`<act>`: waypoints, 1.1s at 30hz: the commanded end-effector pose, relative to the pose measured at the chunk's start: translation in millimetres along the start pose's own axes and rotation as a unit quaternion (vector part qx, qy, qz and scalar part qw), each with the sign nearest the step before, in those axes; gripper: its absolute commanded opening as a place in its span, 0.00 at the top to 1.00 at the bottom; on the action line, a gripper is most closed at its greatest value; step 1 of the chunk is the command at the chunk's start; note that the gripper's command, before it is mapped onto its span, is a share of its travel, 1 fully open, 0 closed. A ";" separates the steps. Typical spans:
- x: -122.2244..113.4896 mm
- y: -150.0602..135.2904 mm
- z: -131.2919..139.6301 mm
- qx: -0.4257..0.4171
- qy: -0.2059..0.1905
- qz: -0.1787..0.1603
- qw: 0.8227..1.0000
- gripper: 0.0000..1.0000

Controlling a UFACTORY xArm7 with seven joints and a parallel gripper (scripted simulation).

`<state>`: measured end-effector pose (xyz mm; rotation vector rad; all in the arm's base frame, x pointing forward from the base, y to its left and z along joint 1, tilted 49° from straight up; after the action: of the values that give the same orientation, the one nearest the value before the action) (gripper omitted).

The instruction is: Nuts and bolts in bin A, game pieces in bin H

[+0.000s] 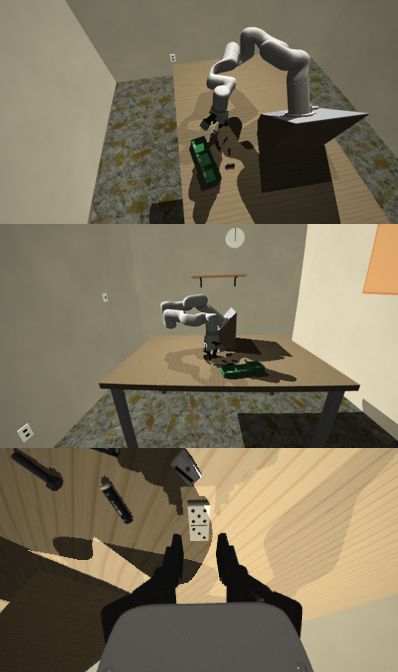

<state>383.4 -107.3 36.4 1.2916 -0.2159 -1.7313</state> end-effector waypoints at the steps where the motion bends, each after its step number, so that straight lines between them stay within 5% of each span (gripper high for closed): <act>1: 14.3 0.3 -1.4 0.000 0.002 0.001 1.000 0.59; 32: 37.4 0.2 -1.3 0.000 0.002 0.001 1.000 0.59; 33: 37.4 0.2 -1.3 0.000 0.002 0.001 1.000 1.00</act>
<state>383.3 -136.4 10.5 1.2916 -0.2164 -1.7315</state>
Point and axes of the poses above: the point where the finger pads meet when closed, its own x axis out along the fingers, its own y axis across the jaws, z = x × y, the point moved 9 cm from there along -x, back along the fingers, and after that the axes turned 2 degrees about x, right-handed, at the moved point
